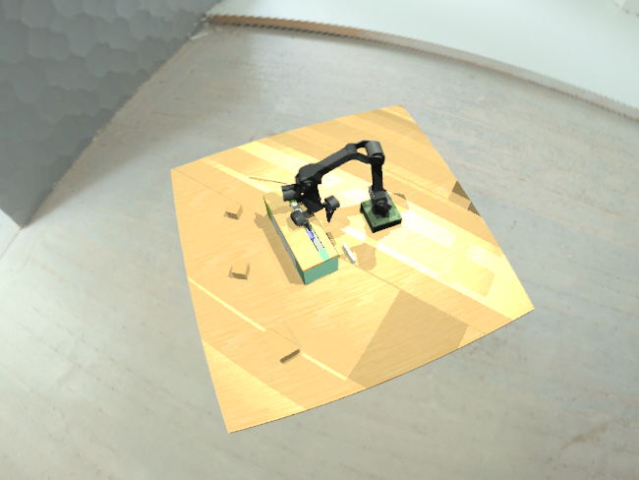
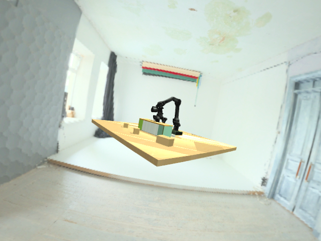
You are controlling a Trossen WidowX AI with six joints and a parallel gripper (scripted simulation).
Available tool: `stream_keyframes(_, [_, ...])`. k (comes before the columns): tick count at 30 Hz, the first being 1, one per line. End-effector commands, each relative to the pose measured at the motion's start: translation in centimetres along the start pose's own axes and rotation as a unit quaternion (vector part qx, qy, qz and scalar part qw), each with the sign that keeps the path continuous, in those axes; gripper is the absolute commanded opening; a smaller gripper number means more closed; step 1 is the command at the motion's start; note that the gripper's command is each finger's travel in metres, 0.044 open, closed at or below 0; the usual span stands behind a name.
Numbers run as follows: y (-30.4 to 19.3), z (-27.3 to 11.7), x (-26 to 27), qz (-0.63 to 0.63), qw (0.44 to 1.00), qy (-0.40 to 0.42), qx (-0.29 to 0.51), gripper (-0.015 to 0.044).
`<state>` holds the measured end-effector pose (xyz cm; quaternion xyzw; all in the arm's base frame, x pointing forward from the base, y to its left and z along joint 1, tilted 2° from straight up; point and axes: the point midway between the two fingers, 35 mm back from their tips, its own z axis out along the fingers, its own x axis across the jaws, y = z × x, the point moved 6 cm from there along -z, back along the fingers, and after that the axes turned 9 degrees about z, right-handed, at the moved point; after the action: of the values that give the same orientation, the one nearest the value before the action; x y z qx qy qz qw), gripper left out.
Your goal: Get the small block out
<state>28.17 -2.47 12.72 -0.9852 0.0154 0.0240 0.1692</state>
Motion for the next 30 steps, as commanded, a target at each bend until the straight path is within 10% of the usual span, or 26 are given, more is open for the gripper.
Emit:
stream_keyframes(1, [-0.5,0.2,-0.1,0.002,1.000,0.001,0.001,0.0400])
stream_keyframes(30, [-1.0,0.4,-0.2,0.002,1.000,0.001,0.001,0.0400])
